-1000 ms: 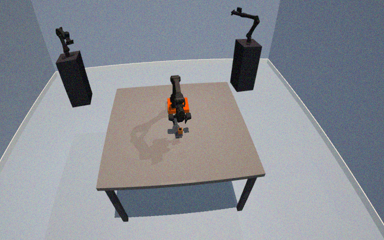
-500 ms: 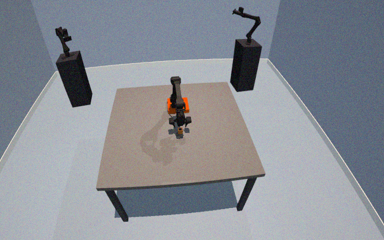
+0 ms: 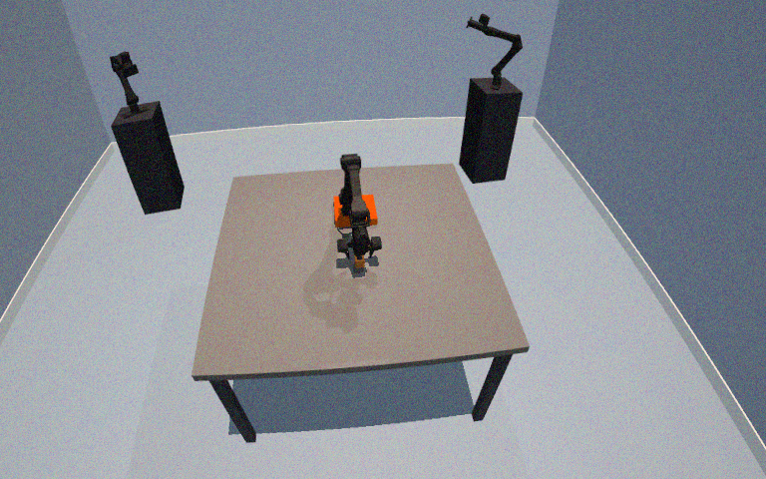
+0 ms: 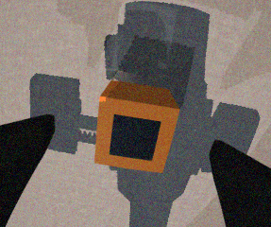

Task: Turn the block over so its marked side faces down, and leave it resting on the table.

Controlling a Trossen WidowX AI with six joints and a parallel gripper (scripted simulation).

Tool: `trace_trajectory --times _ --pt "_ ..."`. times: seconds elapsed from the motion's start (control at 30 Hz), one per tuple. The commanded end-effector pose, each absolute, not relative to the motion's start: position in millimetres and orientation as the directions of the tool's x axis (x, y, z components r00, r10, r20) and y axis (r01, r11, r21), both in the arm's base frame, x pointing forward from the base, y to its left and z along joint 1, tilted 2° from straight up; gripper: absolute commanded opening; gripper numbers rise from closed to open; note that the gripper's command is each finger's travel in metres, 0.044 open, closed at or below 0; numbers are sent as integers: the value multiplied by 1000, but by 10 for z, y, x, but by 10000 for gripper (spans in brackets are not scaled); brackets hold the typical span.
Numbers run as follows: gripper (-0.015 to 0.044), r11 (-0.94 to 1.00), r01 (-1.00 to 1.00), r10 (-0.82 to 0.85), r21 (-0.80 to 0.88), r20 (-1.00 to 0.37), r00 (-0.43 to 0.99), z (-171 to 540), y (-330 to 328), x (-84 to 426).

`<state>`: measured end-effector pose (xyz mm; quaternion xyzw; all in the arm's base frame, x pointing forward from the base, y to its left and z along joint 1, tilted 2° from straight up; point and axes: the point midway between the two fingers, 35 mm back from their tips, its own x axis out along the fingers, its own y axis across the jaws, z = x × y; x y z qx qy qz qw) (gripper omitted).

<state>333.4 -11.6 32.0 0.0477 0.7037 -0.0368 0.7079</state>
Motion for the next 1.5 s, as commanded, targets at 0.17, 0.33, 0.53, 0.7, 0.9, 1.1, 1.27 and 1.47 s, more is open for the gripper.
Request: trace_trajectory --times 0.17,0.33,0.53,0.7,0.9,1.1,1.27,1.47 --pt "440 992 124 19 19 -1000 1 156 -105 3319" --pt "335 992 124 19 19 -1000 1 153 -105 3319" --pt "177 992 124 19 19 -1000 1 153 -105 3319" --pt "125 992 124 19 19 -1000 1 153 -105 3319" --pt "85 992 124 19 19 -1000 1 153 -105 3319" --pt "45 992 124 19 19 -1000 1 153 -105 3319" --pt "0 992 124 19 19 -1000 1 404 -110 3322" --pt "0 992 124 19 19 -1000 1 454 -111 3320"
